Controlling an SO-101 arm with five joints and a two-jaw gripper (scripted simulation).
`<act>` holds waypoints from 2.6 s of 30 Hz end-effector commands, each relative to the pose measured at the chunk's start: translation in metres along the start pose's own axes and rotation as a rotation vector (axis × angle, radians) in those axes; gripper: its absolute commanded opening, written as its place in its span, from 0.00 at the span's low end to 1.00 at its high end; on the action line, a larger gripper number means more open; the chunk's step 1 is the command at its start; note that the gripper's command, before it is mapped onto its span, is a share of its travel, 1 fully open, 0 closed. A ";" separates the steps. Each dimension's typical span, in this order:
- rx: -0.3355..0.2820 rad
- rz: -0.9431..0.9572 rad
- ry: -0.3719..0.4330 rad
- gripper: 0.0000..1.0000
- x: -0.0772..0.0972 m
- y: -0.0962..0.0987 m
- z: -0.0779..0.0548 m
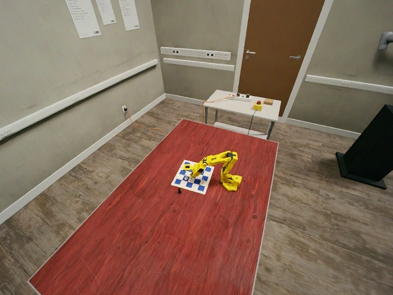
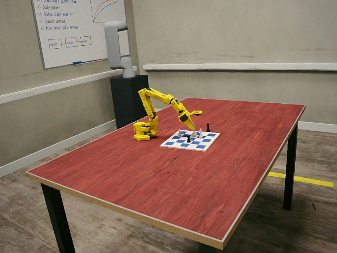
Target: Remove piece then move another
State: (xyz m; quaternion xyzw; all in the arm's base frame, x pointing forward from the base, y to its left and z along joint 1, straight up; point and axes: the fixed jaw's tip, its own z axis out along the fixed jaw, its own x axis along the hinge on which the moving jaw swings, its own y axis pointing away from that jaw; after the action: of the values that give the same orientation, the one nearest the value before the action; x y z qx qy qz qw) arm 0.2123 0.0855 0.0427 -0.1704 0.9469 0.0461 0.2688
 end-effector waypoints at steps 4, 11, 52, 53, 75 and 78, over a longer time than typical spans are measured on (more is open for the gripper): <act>-0.005 -0.012 0.005 0.00 0.003 0.002 0.005; -0.005 -0.012 0.005 0.00 0.004 0.002 0.005; -0.005 -0.013 0.006 0.12 0.011 0.002 0.010; -0.005 -0.013 0.006 0.12 0.011 0.002 0.010; -0.016 -0.012 0.006 0.12 0.011 0.007 0.010; -0.015 -0.009 0.006 0.12 0.011 0.006 0.009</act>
State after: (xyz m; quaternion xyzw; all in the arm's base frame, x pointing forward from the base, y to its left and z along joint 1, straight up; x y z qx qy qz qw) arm 0.2100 0.0898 0.0345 -0.1778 0.9429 0.0512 0.2770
